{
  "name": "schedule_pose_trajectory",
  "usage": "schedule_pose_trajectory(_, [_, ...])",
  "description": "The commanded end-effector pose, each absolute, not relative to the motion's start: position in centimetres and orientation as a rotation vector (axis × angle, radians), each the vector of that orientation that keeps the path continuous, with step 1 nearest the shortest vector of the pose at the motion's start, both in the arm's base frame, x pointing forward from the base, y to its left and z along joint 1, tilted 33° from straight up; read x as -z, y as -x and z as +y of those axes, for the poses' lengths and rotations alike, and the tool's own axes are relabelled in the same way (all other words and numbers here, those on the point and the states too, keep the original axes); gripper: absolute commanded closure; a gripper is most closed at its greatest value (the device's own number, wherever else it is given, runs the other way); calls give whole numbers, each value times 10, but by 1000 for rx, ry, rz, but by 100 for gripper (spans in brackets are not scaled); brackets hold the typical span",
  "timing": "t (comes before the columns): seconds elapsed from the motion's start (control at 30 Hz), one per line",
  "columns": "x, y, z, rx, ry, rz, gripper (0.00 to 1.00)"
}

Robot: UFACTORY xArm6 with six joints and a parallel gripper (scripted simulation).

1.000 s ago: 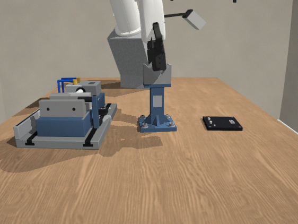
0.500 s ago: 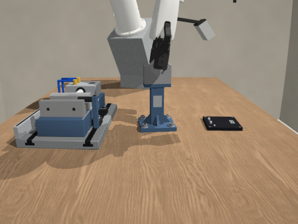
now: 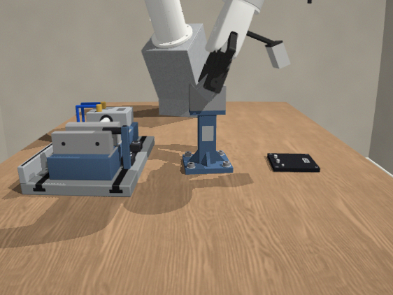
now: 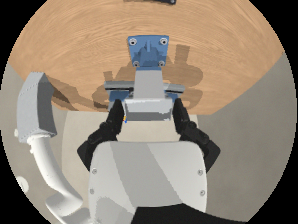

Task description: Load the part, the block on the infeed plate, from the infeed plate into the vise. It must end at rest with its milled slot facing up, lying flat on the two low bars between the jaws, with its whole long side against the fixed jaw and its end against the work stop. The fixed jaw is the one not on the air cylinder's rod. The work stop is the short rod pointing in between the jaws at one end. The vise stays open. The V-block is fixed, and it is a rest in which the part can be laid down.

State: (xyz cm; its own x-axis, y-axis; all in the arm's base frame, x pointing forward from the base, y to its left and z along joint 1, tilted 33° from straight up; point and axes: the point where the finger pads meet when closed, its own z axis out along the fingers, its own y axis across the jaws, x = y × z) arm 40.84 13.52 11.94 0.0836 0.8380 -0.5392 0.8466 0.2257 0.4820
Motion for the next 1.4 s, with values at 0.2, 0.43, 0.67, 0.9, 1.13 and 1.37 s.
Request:
schedule_pose_trajectory(0.2, [-118, -409, 137, 125, -1543, 1605, 11])
schedule_pose_trajectory(0.43, [-118, -409, 138, 182, -1520, 1544, 11])
schedule_pose_trajectory(0.67, [-118, -409, 138, 217, -1506, 1507, 11])
schedule_pose_trajectory(0.9, [-117, -410, 138, 255, -1489, 1464, 11])
schedule_pose_trajectory(1.13, [-117, -410, 139, 277, -1479, 1440, 11])
schedule_pose_trajectory(1.37, [-117, -410, 139, 298, -1469, 1416, 11])
